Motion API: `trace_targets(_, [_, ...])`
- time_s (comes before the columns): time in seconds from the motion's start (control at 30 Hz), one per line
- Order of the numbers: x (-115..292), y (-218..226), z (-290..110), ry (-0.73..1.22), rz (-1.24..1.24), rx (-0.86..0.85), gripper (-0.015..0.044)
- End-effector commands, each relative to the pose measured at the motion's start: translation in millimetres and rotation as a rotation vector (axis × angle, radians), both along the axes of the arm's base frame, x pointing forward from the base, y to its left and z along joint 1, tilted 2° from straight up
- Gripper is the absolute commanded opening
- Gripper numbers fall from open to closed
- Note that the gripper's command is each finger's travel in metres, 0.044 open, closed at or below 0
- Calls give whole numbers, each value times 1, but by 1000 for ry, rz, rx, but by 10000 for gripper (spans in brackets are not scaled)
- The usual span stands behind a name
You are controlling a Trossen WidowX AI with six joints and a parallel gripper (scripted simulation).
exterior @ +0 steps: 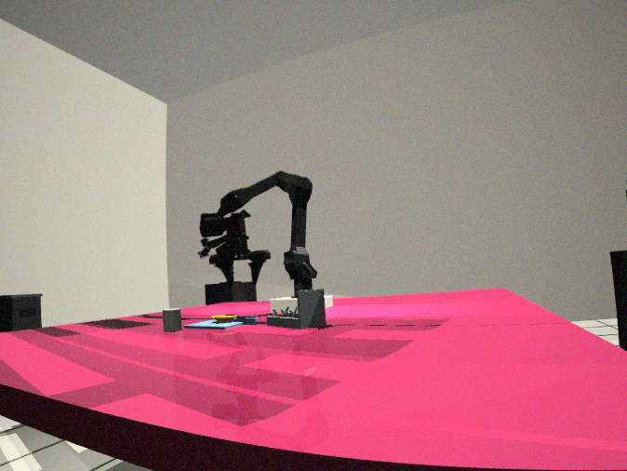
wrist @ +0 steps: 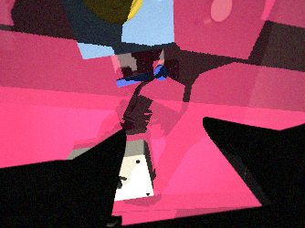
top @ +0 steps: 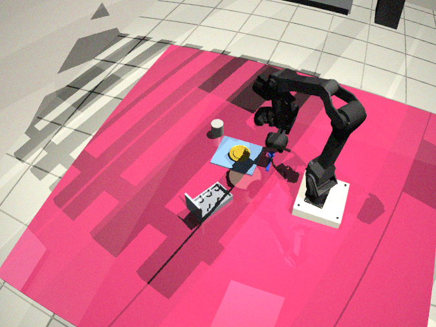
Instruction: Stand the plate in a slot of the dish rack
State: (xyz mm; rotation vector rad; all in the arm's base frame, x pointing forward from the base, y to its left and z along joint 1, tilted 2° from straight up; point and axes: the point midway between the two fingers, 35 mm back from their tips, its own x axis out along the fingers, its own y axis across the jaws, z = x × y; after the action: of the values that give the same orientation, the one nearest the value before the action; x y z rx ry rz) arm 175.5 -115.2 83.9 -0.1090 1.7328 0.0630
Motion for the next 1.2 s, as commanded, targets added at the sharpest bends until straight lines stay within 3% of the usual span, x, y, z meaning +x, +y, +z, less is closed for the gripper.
trace_targets(0.0, [2,0,0,-2,0,0,400])
trace_targets(0.33, [130,42,-28,-151,-49,32,400])
trace_targets(1.17, [133,44,-54,-154,-51,34,400])
